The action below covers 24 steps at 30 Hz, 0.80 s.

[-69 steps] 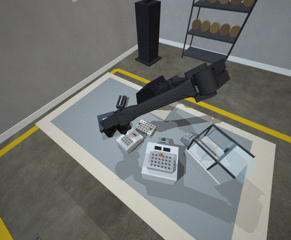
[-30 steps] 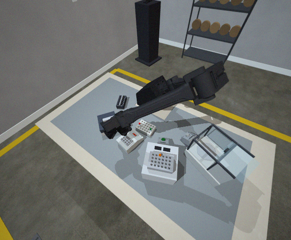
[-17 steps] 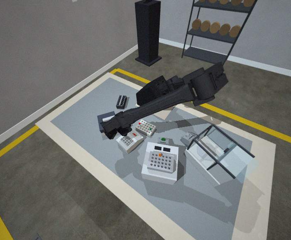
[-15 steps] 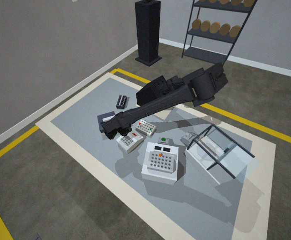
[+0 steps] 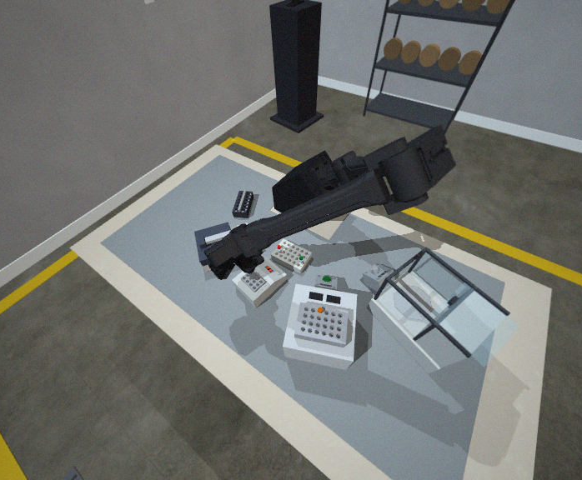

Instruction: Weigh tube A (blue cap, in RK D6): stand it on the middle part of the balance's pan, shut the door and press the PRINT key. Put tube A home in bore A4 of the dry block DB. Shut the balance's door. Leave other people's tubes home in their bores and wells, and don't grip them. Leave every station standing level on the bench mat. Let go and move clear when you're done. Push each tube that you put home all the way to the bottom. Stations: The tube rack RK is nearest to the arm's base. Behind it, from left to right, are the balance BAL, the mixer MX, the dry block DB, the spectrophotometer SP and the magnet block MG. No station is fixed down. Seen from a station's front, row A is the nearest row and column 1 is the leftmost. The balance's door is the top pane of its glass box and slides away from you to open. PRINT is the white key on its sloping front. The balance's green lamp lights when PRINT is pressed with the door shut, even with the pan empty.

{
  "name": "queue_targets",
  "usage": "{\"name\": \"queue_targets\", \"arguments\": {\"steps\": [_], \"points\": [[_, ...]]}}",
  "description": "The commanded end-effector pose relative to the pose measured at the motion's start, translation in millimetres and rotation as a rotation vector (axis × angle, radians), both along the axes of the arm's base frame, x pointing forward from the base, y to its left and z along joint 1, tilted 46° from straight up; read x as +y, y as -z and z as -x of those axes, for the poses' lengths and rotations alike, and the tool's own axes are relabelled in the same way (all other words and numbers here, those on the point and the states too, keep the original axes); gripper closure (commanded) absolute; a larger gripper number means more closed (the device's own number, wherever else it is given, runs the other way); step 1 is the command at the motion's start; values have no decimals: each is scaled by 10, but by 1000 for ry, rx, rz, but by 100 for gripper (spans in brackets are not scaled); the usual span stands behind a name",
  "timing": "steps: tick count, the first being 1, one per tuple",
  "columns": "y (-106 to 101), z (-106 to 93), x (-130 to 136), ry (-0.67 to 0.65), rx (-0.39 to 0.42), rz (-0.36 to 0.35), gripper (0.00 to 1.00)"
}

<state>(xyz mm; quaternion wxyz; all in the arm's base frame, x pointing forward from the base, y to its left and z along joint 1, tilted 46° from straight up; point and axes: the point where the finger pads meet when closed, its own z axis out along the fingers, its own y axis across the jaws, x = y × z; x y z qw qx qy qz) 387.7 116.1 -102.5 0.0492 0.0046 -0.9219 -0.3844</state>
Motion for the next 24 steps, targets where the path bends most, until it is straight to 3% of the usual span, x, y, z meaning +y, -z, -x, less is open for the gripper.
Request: {"name": "queue_targets", "arguments": {"steps": [1,2,3,24], "points": [[-28,-83,-7,8,-18,1,91],[-28,-83,-7,8,-18,1,91],[-85,-95,-29,18,-28,2,64],[-42,-86,-21,8,-18,1,64]]}}
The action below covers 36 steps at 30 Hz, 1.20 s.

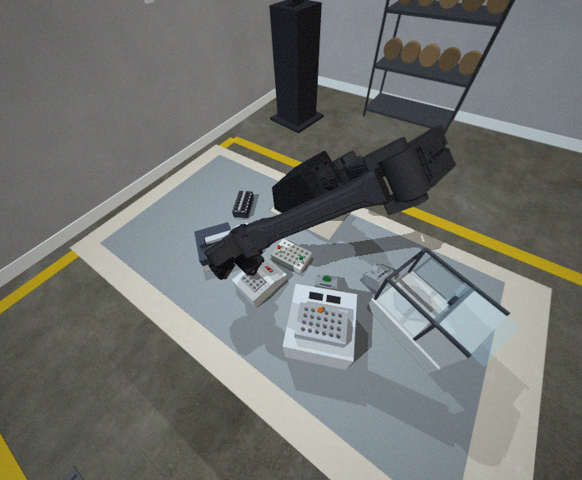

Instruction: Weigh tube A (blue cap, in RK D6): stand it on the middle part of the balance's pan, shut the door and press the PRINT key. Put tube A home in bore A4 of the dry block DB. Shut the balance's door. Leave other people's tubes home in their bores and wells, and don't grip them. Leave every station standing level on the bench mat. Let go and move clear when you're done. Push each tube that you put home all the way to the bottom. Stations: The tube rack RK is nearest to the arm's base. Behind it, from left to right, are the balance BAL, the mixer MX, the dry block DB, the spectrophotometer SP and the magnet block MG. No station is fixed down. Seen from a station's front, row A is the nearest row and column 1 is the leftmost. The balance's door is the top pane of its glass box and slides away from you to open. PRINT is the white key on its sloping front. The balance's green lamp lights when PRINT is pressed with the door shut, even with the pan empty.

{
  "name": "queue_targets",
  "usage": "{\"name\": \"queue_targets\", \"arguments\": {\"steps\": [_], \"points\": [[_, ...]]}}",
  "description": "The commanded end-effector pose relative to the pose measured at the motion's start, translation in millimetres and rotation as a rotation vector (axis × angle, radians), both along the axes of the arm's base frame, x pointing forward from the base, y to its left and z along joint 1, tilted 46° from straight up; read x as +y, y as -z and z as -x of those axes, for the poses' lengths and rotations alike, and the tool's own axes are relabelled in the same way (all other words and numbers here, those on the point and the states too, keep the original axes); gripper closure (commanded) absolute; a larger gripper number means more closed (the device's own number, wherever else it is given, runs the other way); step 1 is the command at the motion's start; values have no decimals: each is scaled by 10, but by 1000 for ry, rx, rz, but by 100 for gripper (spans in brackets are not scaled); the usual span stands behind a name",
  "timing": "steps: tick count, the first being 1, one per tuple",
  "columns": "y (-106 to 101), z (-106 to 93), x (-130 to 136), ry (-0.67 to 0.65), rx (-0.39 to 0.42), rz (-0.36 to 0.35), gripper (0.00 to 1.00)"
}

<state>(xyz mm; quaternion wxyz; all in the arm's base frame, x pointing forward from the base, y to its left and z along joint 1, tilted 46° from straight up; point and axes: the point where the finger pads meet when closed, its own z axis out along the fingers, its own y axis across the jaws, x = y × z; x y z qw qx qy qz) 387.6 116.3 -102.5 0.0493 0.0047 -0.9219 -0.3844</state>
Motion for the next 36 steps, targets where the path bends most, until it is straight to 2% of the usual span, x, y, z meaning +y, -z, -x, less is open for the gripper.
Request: {"name": "queue_targets", "arguments": {"steps": [1,4,5,10,16,20,21,36], "points": [[-42,-87,-23,8,-18,1,64],[-42,-87,-23,8,-18,1,64],[-109,-94,-110,27,-18,1,64],[-202,-218,-178,19,-48,3,64],[-275,-229,-252,19,-49,4,64],[-276,-229,-251,19,-49,3,64],[-207,-191,-249,19,-31,2,64],[-200,-171,-247,19,-27,2,64]]}}
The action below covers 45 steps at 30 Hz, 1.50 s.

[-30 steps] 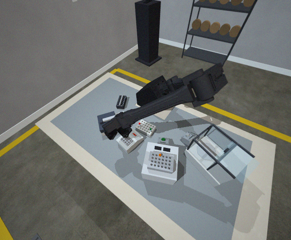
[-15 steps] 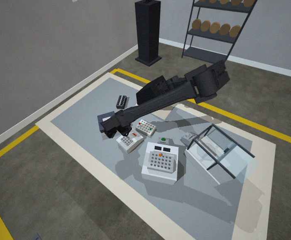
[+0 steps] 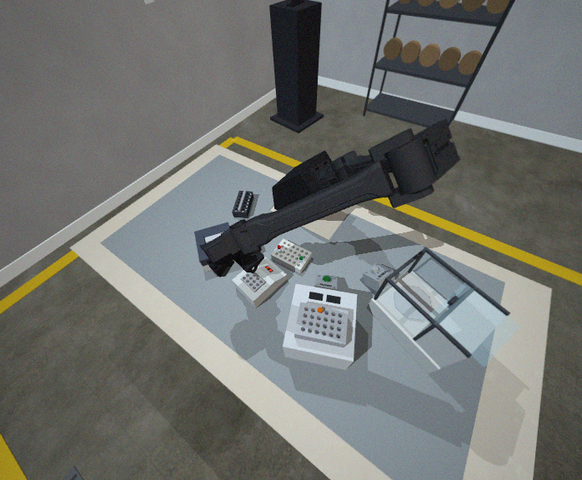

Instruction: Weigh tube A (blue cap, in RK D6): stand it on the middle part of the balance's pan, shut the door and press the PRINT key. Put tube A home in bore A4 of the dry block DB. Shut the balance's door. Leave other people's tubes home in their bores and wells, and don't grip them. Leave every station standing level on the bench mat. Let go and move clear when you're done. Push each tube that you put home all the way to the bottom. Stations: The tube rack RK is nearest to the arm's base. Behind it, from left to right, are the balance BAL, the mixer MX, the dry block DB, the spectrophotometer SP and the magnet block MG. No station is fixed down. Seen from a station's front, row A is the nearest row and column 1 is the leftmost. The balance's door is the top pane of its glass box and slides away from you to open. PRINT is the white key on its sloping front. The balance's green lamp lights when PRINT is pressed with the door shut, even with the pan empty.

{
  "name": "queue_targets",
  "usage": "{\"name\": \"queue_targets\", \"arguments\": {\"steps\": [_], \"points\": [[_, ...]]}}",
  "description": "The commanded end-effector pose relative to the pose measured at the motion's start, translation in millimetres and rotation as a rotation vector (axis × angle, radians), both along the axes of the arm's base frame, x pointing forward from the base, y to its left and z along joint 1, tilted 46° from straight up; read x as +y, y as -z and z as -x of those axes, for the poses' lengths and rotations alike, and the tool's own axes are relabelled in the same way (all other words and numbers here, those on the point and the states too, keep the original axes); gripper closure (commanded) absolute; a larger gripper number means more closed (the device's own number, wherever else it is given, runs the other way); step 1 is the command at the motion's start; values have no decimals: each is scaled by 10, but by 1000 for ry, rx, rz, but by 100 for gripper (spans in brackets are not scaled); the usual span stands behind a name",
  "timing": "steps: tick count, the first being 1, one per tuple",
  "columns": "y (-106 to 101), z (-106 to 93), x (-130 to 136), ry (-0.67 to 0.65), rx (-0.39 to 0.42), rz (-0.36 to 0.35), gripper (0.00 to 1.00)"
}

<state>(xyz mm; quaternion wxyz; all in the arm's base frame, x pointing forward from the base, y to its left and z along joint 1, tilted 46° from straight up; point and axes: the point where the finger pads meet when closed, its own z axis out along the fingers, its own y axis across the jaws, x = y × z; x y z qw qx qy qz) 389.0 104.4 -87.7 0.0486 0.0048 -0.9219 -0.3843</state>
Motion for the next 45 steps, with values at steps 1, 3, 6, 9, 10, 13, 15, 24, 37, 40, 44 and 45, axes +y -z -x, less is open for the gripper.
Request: {"name": "queue_targets", "arguments": {"steps": [1,3,6,9,10,13,15,24,37,40,44,45], "points": [[-52,-158,-129,19,-25,1,64],[-52,-158,-129,19,-25,1,64],[-52,-158,-129,19,-25,1,64],[-52,-158,-129,19,-25,1,64],[-52,-158,-129,19,-25,1,64],[-52,-158,-129,19,-25,1,64],[-52,-158,-129,19,-25,1,64],[0,-180,-153,19,-15,2,64],[-260,-269,-294,19,-50,5,64],[-297,-274,-331,19,-50,6,64],[-346,-280,-381,19,-51,6,64],[-358,-282,-393,19,-51,6,64]]}}
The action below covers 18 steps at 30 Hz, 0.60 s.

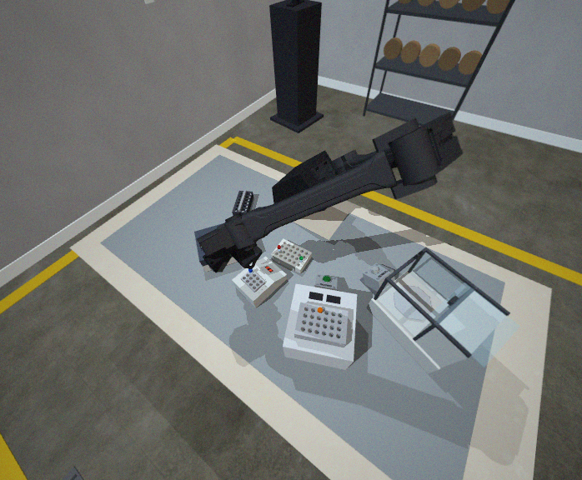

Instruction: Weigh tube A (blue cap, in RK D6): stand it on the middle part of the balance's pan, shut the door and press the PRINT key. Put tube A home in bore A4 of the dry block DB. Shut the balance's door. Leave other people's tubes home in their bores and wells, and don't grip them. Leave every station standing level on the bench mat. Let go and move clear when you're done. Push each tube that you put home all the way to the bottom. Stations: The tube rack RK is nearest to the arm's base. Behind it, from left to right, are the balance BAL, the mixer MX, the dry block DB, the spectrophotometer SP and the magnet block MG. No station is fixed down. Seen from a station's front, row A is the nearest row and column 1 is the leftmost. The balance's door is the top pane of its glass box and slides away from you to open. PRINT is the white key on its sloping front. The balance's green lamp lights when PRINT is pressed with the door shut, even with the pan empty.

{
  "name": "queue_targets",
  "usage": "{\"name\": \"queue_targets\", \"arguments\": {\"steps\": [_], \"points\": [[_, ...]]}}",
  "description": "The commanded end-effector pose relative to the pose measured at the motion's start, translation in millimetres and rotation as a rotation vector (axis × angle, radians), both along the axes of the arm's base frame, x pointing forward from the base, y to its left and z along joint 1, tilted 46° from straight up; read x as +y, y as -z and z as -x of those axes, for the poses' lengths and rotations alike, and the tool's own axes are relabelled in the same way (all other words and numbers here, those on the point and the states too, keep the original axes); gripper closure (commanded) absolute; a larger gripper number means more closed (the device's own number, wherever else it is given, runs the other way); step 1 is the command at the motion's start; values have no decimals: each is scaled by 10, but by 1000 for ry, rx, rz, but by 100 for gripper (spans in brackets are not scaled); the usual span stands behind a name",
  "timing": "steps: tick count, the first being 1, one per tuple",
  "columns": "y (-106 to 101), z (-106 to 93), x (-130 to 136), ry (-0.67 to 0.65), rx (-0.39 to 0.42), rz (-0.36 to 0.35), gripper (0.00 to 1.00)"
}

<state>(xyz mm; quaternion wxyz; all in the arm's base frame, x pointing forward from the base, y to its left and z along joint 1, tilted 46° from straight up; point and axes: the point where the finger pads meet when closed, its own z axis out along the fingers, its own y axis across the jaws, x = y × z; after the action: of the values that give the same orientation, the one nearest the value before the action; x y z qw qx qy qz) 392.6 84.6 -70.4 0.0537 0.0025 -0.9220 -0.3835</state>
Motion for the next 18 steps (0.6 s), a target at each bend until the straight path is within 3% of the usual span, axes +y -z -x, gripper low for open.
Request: {"name": "queue_targets", "arguments": {"steps": [1,18], "points": [[-196,-248,-207,18,-62,5,64],[-142,-216,-219,18,-44,2,64]]}}
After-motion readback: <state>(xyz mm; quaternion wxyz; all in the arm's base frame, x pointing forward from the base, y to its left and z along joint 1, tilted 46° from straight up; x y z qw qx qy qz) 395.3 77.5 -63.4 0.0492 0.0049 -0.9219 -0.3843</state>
